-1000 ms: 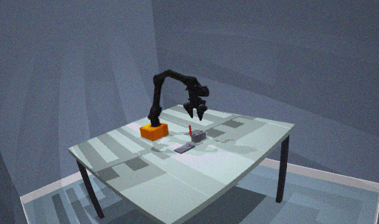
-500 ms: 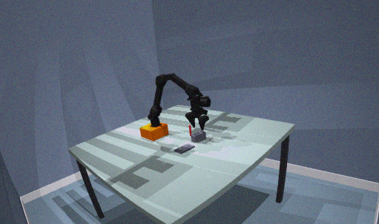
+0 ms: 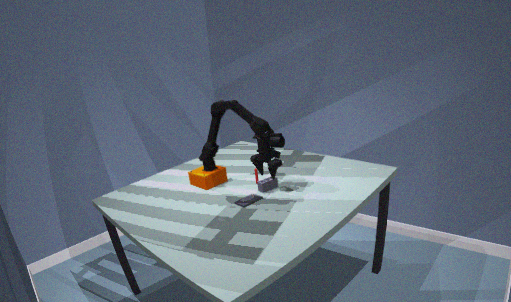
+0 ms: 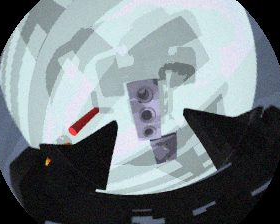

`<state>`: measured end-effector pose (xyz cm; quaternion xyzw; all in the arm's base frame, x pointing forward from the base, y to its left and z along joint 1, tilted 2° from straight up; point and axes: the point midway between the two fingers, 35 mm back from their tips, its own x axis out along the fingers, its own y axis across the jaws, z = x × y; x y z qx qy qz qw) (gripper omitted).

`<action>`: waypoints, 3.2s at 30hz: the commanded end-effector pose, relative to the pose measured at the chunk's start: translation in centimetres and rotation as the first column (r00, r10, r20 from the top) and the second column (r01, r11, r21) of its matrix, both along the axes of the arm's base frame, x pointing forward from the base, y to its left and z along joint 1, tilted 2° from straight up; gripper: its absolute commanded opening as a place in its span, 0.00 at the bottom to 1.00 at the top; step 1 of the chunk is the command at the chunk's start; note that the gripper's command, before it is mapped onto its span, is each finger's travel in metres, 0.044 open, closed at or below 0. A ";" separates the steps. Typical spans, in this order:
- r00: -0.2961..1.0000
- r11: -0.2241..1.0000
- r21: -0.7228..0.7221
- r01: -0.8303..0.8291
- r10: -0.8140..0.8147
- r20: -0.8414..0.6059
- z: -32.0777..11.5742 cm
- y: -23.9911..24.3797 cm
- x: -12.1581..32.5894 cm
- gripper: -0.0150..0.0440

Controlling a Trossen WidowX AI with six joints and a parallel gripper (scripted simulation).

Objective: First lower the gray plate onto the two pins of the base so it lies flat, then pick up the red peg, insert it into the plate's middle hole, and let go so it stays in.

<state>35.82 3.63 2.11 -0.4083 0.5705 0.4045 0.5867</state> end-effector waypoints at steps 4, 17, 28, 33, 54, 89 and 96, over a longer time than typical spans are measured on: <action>1.000 1.000 -0.006 0.003 -0.003 -0.019 -1.7 -0.1 -0.3 1.00; 1.000 1.000 -0.006 0.003 -0.003 -0.019 -3.8 -0.1 -0.3 1.00; 1.000 1.000 -0.006 0.003 -0.003 -0.019 -5.5 -0.1 -0.4 1.00; 1.000 1.000 -0.006 0.003 -0.003 -0.019 -5.8 -0.1 -0.4 1.00; 1.000 1.000 -0.006 0.003 -0.003 -0.019 -5.8 -0.1 -0.4 0.33; 1.000 1.000 -0.006 0.003 -0.003 -0.019 3.4 0.1 -0.1 0.25; 1.000 1.000 -0.006 0.003 -0.003 -0.019 5.7 0.2 -0.5 0.25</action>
